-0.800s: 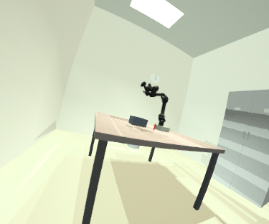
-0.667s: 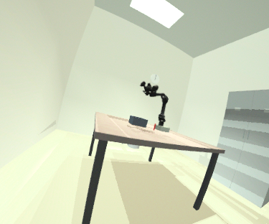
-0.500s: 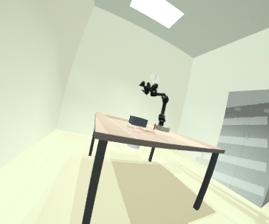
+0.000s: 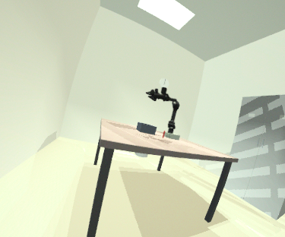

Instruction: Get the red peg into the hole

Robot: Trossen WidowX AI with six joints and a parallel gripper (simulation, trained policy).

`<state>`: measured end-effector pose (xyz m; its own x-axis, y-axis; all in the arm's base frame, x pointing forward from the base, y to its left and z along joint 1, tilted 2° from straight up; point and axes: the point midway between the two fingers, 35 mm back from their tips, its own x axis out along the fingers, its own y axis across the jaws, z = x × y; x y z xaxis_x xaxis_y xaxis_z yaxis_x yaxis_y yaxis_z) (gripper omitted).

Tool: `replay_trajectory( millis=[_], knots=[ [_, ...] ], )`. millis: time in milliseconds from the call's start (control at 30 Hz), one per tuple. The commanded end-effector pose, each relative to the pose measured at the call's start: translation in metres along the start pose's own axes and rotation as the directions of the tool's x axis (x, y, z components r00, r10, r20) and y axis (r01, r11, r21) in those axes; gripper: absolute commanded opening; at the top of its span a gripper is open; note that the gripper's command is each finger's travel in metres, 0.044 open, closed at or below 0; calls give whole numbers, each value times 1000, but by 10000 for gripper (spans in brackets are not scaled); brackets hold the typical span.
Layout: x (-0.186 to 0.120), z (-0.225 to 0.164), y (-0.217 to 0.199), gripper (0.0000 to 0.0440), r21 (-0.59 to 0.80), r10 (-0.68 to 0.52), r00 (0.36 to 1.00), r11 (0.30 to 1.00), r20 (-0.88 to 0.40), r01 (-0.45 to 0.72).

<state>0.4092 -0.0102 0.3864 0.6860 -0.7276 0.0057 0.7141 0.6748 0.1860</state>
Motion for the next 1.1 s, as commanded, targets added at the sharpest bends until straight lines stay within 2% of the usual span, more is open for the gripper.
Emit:
replay_trajectory(
  millis=[0,233,500,800,1067],
  knots=[
    [-10,-13,6,440,-35,59,996,998,-70,-61],
    [-36,-55,10,440,-121,146,952,976,-269,-183],
    [-77,-103,-3,440,-163,165,843,945,-512,-284],
    [-128,-150,-36,440,-173,84,666,934,-741,-311],
    [-167,-183,-71,440,-212,-48,507,939,-861,-270]
  ],
)
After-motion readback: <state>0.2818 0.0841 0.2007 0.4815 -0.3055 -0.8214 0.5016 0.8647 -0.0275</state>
